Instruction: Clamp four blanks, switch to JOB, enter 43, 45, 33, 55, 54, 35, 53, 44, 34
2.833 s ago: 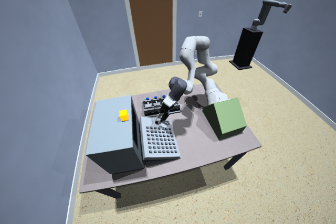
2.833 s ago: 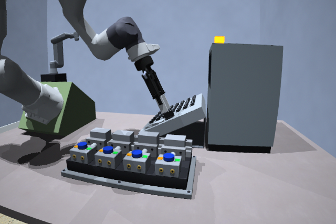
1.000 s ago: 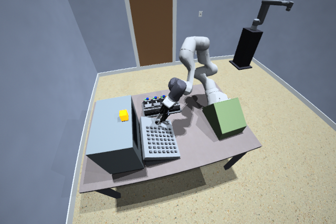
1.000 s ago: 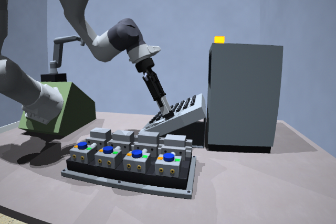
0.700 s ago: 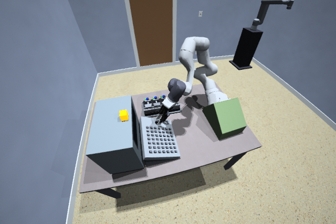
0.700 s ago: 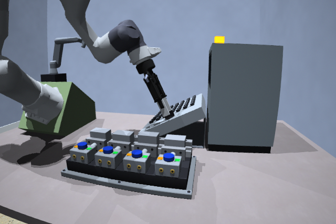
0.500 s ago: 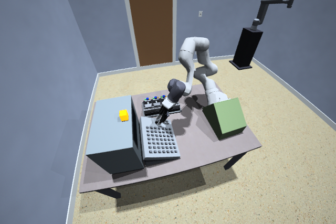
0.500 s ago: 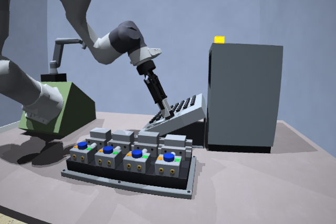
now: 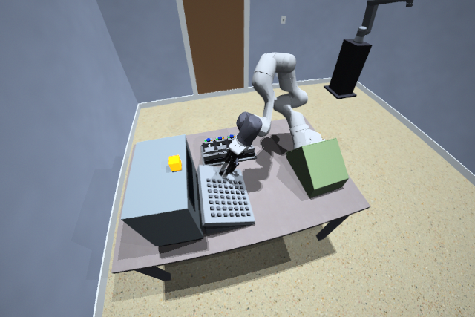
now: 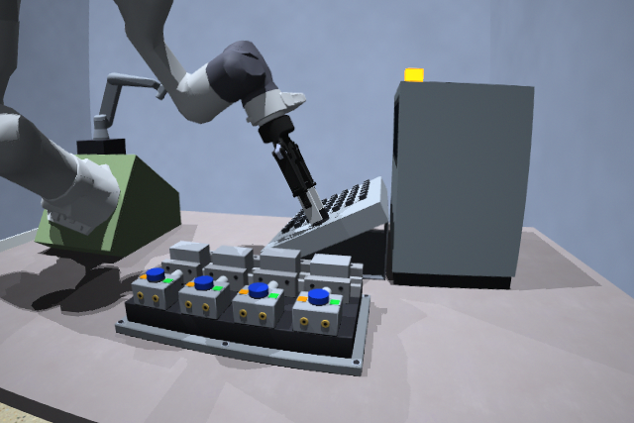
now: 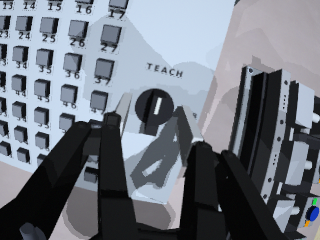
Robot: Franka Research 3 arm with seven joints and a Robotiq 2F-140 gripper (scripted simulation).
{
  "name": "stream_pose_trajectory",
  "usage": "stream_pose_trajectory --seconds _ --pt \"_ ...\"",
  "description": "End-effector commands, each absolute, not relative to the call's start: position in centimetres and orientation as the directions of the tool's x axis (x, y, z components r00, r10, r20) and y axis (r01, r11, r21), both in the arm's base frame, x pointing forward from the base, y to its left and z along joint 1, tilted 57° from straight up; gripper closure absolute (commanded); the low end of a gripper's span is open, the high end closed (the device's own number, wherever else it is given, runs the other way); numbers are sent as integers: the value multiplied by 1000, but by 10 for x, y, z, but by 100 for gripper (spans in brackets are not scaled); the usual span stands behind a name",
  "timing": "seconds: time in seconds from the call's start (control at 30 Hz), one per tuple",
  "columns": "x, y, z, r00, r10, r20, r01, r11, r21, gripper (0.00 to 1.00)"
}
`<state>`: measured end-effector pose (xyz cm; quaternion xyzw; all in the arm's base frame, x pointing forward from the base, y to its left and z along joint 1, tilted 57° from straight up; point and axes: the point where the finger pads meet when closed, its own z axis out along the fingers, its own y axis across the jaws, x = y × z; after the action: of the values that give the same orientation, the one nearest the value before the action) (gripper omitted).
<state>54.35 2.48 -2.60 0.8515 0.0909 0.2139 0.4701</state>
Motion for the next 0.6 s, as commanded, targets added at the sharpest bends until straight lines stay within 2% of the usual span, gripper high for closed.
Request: stream_pose_trajectory --seconds 0.0,0.57 --pt "545 24 -26 891 355 284 -51 -543 838 67" --pt "545 24 -26 891 355 284 -51 -543 838 67"
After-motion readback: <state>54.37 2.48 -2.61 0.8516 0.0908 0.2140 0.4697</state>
